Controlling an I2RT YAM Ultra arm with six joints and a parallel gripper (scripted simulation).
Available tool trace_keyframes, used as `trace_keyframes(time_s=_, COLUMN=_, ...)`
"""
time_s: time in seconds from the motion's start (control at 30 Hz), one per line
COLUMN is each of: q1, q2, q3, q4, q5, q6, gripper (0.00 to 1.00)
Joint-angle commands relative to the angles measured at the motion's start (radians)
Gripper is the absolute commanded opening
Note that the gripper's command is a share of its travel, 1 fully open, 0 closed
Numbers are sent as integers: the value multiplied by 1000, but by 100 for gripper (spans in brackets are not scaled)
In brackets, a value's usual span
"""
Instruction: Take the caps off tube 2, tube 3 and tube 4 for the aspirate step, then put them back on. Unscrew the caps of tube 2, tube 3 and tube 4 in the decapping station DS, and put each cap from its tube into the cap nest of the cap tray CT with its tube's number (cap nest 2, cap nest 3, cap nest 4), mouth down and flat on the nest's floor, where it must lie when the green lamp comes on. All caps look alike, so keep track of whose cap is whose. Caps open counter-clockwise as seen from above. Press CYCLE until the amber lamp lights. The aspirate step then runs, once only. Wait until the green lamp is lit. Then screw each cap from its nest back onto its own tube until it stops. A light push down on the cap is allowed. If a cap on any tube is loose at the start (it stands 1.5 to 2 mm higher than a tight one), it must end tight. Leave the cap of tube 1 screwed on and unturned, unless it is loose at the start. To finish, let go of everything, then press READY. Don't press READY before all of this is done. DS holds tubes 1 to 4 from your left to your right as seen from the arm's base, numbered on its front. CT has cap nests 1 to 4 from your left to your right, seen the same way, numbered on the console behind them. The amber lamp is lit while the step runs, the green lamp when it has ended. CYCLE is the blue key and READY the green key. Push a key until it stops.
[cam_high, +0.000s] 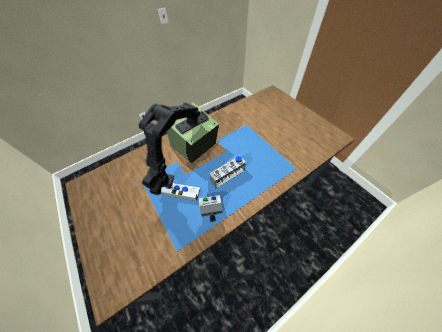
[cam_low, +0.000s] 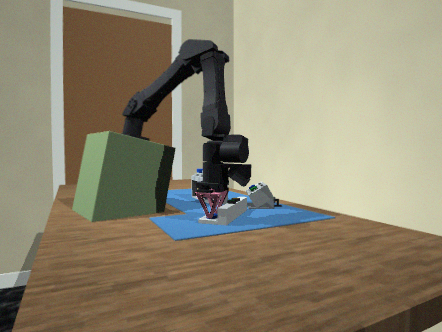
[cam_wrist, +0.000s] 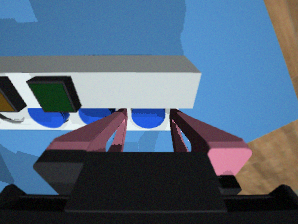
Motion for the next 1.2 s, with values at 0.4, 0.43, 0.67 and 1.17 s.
trace_keyframes(time_s=0.4, q1=-16, q2=-92, q3=-19, q4=-53, q5=-1, q6=-14, gripper=47)
trace_keyframes(time_s=0.43, q1=-16, q2=-92, q3=-19, q4=-53, q5=-1, q6=-14, gripper=47)
trace_keyframes(time_s=0.67, q1=-33, q2=-189, q3=-36, q4=-137, q5=-2, q6=-32, gripper=47)
trace_keyframes(time_s=1.17, q1=-72, q2=-379, q3=-24, q4=-346, q5=-4, q6=-71, gripper=47)
